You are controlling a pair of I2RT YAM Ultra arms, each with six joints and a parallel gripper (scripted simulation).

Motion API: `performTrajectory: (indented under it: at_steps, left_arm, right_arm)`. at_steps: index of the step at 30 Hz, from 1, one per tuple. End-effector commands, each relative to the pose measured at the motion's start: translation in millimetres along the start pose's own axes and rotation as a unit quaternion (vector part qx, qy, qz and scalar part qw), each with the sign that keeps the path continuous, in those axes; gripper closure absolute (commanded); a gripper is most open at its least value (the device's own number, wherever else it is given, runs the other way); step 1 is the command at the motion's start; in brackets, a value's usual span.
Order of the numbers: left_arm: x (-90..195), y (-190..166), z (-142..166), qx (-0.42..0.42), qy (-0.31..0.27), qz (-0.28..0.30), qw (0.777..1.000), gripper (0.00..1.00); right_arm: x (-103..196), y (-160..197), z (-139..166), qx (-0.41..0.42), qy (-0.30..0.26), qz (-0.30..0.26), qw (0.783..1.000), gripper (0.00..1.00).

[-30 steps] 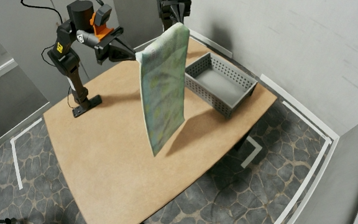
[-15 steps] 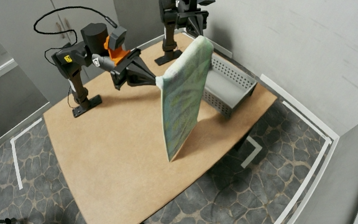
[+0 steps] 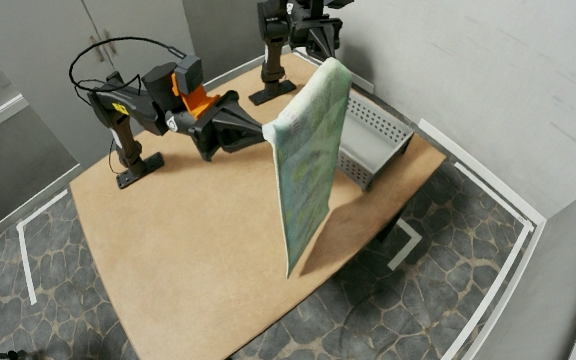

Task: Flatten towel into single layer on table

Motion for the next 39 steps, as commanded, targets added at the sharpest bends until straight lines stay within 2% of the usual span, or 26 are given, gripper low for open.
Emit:
performTrajectory:
  at_steps: [1,3,4,6,7,13,14,15,17,18,20,21,23,24,39]
  left_arm:
    - [-10,10,-25,0.002,-0.057,-0.006,0.998,1.0]
    - [-10,10,-25,0.002,-0.057,-0.006,0.998,1.0]
    - [-12,14,-27,0.002,-0.084,-0.004,0.996,1.0]
    - [-12,14,-27,0.002,-0.084,-0.004,0.996,1.0]
    - [-16,16,-27,0.002,-0.107,0.0,0.994,1.0]
    - [-17,14,-21,0.002,-0.094,-0.001,0.996,1.0]
    - [-14,13,-27,0.002,-0.101,0.001,0.995,1.0]
    - [-7,10,-37,0.002,-0.114,0.004,0.993,1.0]
    - [-7,10,-37,0.002,-0.114,0.004,0.993,1.0]
    - [-19,16,-16,0.002,-0.086,-0.003,0.996,1.0]
    - [-19,16,-16,0.002,-0.086,-0.003,0.996,1.0]
    - [-20,17,-9,0.002,-0.086,-0.003,0.996,1.0]
    - [-20,17,-9,0.002,-0.086,-0.003,0.996,1.0]
    - [-22,19,-2,0.002,-0.086,-0.003,0.996,1.0]
    - [-26,23,16,0.002,-0.086,-0.003,0.996,1.0]
  right_arm:
    - [-21,-23,-14,0.002,-0.1,0.044,0.994,1.0]
    - [-21,-22,-14,0.003,-0.109,0.047,0.993,1.0]
    - [-32,-25,-9,0.005,-0.141,0.056,0.988,1.0]
    - [-31,-25,-9,0.005,-0.141,0.056,0.988,1.0]
    - [-35,-26,-8,0.005,-0.152,0.06,0.987,1.0]
    - [-32,-26,-9,0.005,-0.146,0.059,0.987,1.0]
    - [-25,-30,-26,0.005,-0.159,0.062,0.985,1.0]
    - [-25,-30,-26,0.005,-0.159,0.062,0.985,1.0]
    - [-25,-30,-26,0.005,-0.159,0.062,0.985,1.0]
    - [-26,-28,-15,0.005,-0.136,0.056,0.989,1.0]
    - [-26,-28,-15,0.005,-0.136,0.056,0.989,1.0]
    - [-26,-23,6,0.005,-0.108,0.05,0.993,1.0]
    - [-26,-23,6,0.005,-0.108,0.05,0.993,1.0]
    - [-25,-20,17,0.004,-0.089,0.046,0.995,1.0]
    - [-21,-16,34,0.004,-0.055,0.038,0.998,1.0]
Point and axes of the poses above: on each arm, the point where the finger pads meet when closed, its own x axis back along the fingers, its own y axis across the jaws, z = x × y, the point moved 2 cm from there along x, back along the fingers, and after that the axes turned 13 degrees about x, right-handed, at the moved point
